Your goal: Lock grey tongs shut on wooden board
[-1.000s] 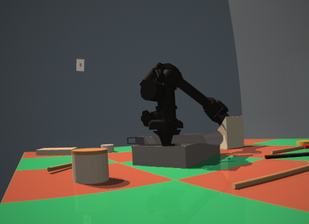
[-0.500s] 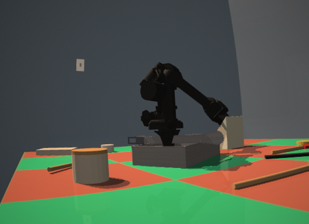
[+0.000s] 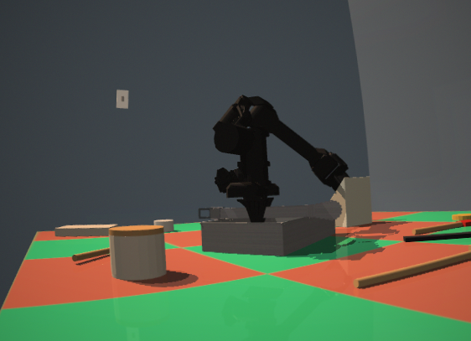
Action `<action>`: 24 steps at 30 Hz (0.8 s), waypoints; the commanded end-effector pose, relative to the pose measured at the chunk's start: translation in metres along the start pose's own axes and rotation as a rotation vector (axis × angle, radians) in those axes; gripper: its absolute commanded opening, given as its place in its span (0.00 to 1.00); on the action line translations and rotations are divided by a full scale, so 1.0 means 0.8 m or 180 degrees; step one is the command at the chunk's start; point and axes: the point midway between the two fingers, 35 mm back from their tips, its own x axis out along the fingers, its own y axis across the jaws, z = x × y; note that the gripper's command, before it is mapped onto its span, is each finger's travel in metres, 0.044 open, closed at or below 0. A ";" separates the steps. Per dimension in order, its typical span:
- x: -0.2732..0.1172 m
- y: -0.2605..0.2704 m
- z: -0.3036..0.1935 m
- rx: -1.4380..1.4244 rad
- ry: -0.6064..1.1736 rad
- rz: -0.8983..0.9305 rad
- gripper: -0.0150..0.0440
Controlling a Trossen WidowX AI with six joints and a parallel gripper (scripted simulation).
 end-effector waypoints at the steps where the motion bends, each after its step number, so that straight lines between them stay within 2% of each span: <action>1: 0.000 0.000 0.000 0.0005 -0.0001 0.0004 0.29; 2: 0.000 0.000 0.000 0.0005 -0.0001 0.0004 0.28; 8: 0.000 0.000 0.000 0.0005 -0.0001 0.0004 0.01; 15: -0.017 0.004 0.001 0.0000 0.0004 0.0007 0.00; 24: -0.156 0.002 -0.001 -0.0038 0.0009 -0.0015 0.00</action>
